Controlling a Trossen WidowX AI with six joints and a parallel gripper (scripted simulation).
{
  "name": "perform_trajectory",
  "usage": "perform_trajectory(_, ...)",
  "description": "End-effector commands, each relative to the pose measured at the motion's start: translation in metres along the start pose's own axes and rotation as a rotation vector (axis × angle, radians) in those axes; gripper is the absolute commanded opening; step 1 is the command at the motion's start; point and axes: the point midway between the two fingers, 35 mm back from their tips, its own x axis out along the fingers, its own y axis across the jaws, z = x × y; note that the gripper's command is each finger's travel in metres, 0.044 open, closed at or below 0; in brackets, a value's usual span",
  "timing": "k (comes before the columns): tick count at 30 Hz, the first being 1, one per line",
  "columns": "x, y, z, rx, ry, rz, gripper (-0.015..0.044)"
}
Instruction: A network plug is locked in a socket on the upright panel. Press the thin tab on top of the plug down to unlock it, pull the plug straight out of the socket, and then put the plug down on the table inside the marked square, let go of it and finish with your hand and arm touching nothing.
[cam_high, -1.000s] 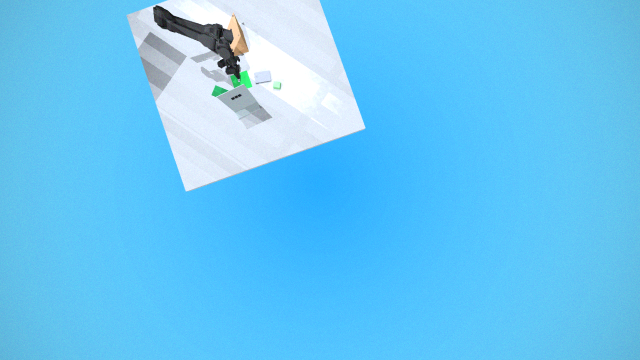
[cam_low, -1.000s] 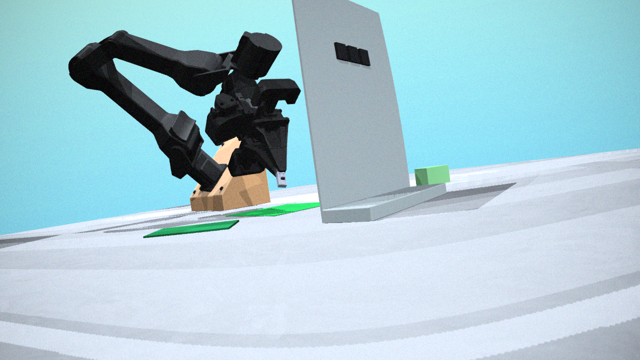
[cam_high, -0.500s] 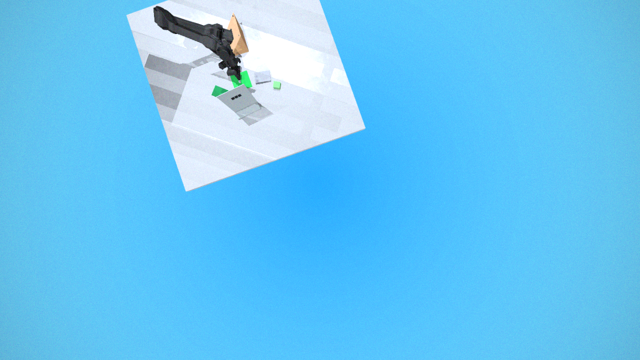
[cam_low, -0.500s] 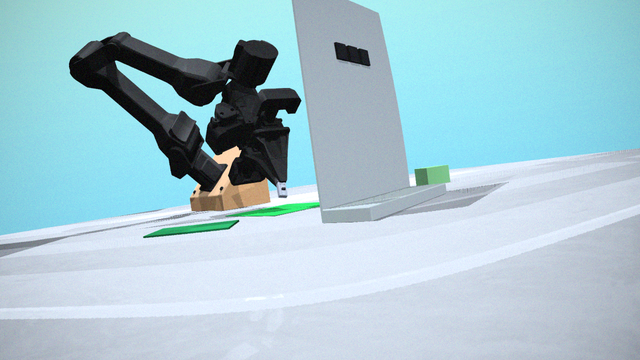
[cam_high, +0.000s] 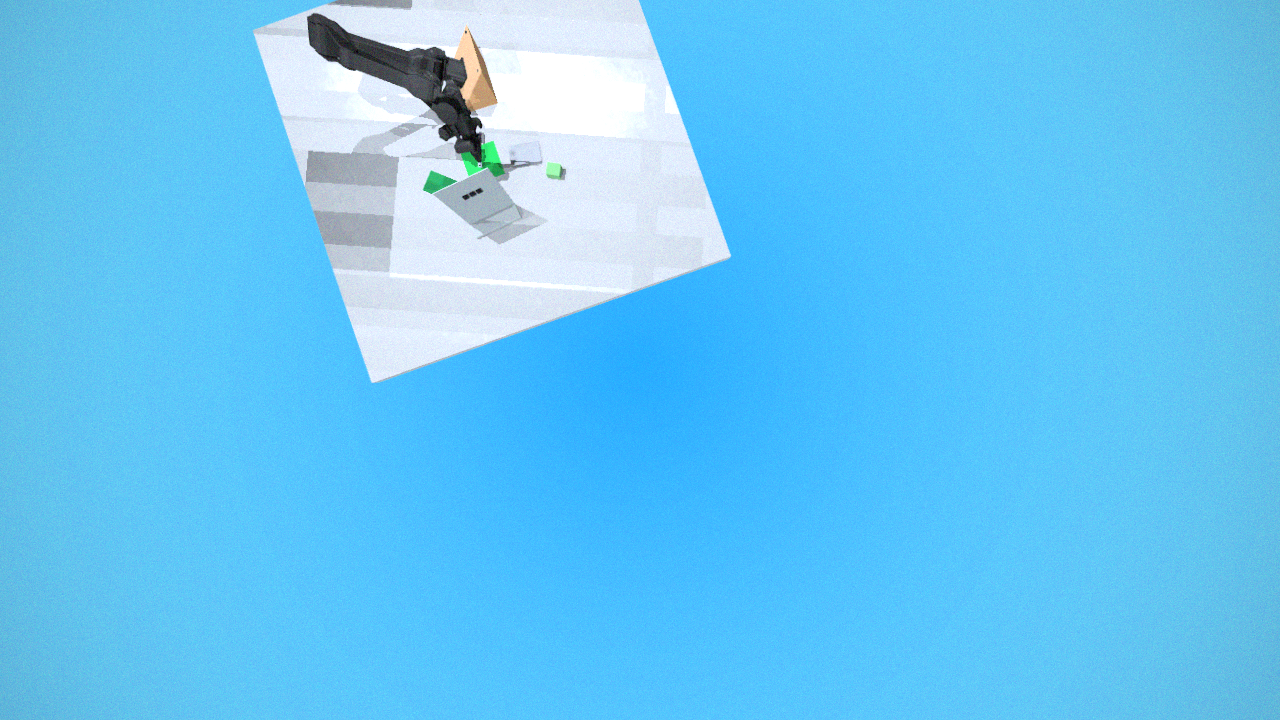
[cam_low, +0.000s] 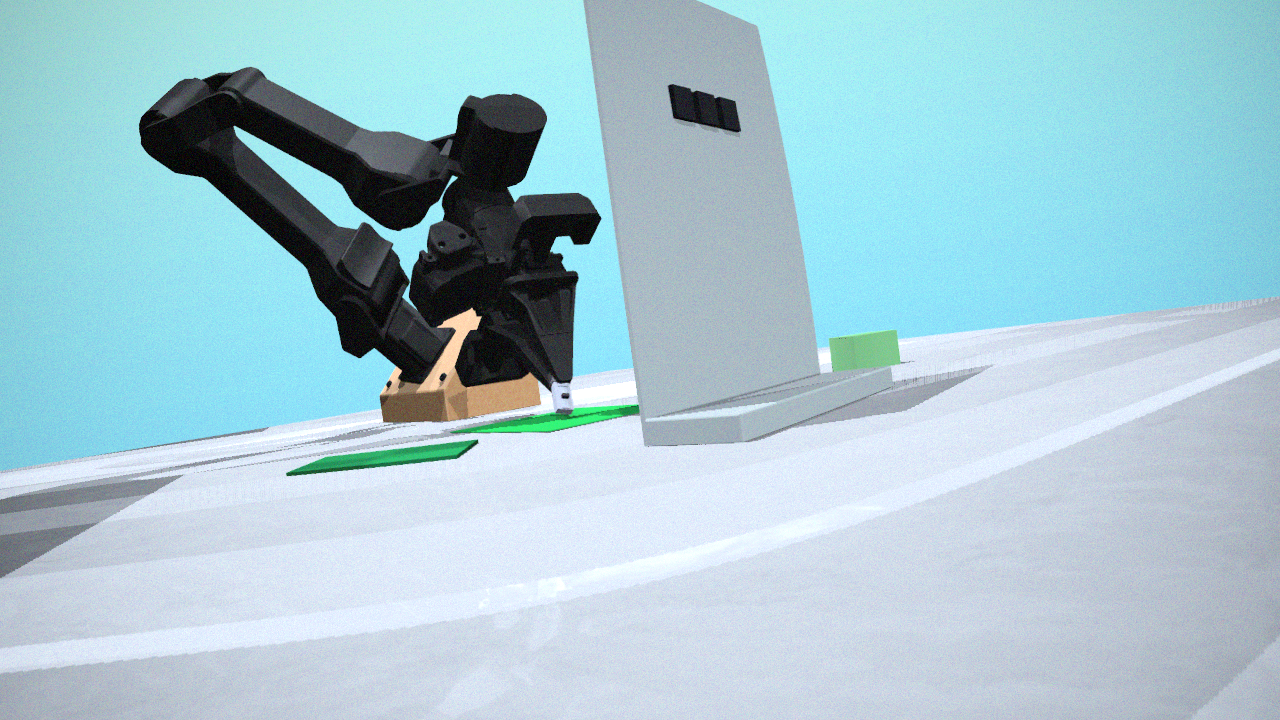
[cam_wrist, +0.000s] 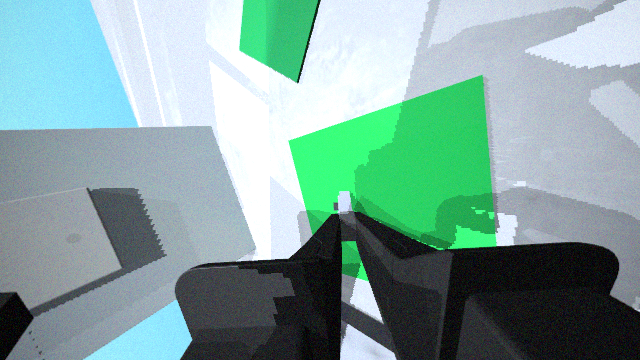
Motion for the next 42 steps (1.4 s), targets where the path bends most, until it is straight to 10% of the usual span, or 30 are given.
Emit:
perform_trajectory(1, 0.001, -0.002, 0.000, -0.006, 0.005, -0.001, 0.0000)
perform_trajectory(16, 0.004, -0.001, 0.002, -0.001, 0.000, 0.000, 0.0000)
perform_trajectory(22, 0.004, -0.001, 0.002, -0.001, 0.000, 0.000, 0.0156)
perform_trajectory(42, -0.008, -0.001, -0.001, -0.001, 0.006, -0.004, 0.0156)
